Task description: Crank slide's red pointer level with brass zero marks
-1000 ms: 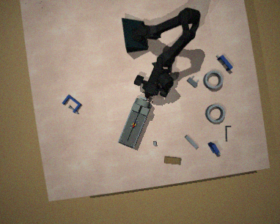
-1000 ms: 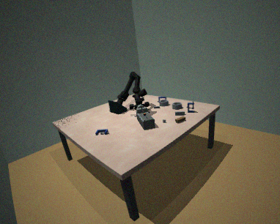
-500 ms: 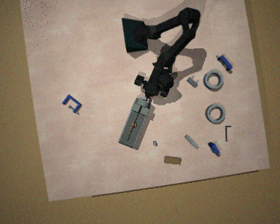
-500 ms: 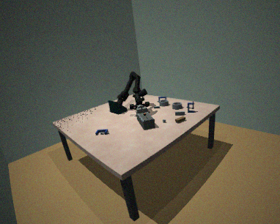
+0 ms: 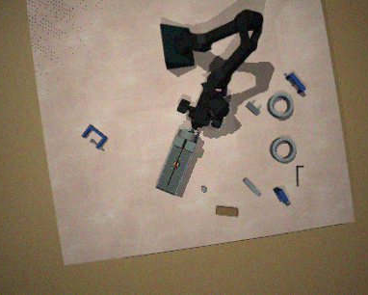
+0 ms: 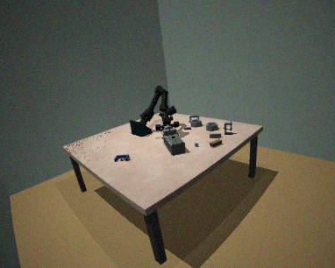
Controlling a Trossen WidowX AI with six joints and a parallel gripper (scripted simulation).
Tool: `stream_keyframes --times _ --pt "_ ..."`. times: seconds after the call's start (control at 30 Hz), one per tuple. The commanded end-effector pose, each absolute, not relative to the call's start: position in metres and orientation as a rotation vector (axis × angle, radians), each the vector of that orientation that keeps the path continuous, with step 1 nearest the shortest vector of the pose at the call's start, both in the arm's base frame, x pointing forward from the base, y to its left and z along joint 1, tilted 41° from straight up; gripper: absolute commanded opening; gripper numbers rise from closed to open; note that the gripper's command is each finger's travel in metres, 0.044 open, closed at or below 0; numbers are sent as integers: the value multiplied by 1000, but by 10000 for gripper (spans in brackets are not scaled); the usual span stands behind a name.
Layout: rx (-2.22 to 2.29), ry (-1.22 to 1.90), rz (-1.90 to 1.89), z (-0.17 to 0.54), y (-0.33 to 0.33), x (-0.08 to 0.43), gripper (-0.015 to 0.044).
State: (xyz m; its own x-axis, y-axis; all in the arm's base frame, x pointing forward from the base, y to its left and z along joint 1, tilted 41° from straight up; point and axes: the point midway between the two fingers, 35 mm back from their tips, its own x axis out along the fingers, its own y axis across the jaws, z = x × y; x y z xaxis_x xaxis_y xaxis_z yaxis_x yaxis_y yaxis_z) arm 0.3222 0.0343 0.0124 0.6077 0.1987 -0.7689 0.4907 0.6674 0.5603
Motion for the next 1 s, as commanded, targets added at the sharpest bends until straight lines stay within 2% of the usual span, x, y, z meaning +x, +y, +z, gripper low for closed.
stream_keyframes --times 0.0,0.97 --pt "857 913 -174 20 37 326 0" --pt "857 913 -174 31 36 329 0"
